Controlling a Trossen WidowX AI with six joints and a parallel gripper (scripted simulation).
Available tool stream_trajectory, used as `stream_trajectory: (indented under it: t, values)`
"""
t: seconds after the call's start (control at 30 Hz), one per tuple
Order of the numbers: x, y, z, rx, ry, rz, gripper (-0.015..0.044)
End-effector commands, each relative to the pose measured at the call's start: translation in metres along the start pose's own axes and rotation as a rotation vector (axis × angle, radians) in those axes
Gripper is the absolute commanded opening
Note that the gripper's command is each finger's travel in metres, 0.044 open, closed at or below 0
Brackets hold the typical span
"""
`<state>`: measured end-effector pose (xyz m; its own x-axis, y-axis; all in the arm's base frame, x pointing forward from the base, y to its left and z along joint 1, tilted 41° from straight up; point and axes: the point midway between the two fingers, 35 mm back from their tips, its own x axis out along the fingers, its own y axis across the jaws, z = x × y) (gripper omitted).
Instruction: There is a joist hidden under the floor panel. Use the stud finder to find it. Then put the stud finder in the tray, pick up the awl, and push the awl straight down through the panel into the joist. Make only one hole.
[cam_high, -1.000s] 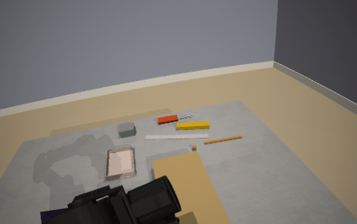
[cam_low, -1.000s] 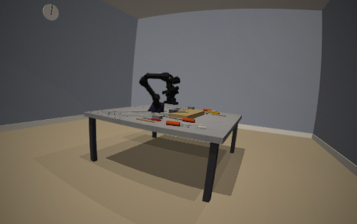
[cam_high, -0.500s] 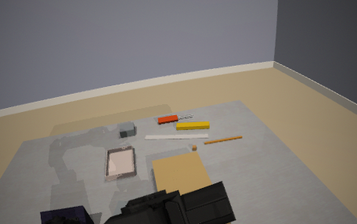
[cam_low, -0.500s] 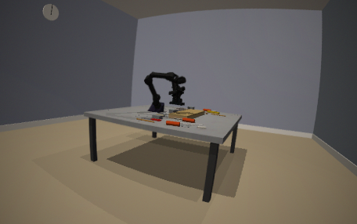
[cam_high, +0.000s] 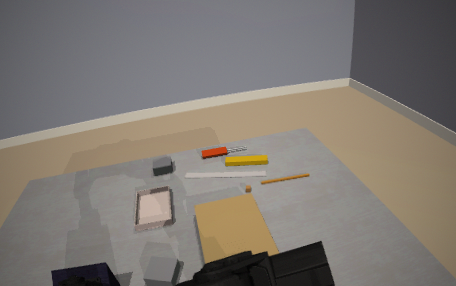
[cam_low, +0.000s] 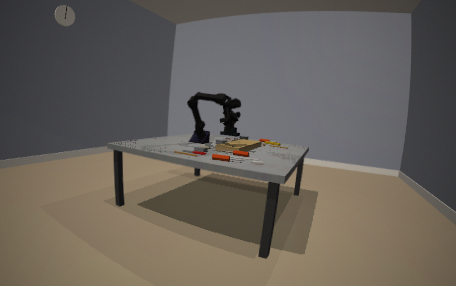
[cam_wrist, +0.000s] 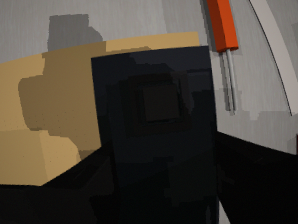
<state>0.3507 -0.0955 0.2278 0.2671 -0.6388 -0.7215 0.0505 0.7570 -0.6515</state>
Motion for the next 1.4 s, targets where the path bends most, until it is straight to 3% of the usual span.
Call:
stream_trajectory:
  t: [0.0,1.37]
  values:
    - [0.004,0.0,0.001,-0.003,-0.007,0.005,0.0]
    - [0.058,-0.001,-0.013,-0.003,-0.007,0.002,0.0]
